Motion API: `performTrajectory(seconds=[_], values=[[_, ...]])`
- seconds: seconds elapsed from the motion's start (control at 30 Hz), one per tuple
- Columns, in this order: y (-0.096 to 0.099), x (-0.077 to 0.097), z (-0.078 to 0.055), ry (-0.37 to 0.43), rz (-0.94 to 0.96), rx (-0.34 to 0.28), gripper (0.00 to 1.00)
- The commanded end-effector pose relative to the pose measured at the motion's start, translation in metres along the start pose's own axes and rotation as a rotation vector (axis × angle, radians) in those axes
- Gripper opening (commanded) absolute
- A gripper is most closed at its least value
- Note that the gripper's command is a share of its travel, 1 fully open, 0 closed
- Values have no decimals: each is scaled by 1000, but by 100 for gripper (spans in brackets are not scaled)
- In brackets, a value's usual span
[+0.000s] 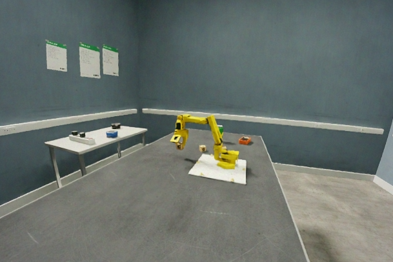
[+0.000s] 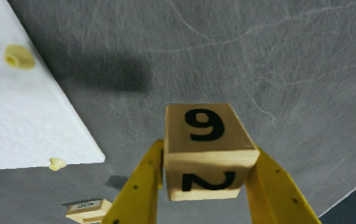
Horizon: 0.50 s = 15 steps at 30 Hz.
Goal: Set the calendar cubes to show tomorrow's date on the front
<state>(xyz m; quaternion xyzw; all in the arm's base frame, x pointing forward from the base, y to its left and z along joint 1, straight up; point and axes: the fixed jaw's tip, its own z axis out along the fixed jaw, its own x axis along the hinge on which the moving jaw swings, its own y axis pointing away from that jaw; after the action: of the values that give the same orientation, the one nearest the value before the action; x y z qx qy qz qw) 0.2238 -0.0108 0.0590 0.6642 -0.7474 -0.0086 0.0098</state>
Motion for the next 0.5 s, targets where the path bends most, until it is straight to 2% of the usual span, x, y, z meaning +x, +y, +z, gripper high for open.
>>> performTrajectory(seconds=[0.0,0.2,0.23,0.47], values=[[-2,1,-6,-3,-4,28,0],[-2,1,-7,-3,-4,28,0],[-5,1,-16,-6,-4,73,0],[-5,1,-16,-6,-4,73,0]])
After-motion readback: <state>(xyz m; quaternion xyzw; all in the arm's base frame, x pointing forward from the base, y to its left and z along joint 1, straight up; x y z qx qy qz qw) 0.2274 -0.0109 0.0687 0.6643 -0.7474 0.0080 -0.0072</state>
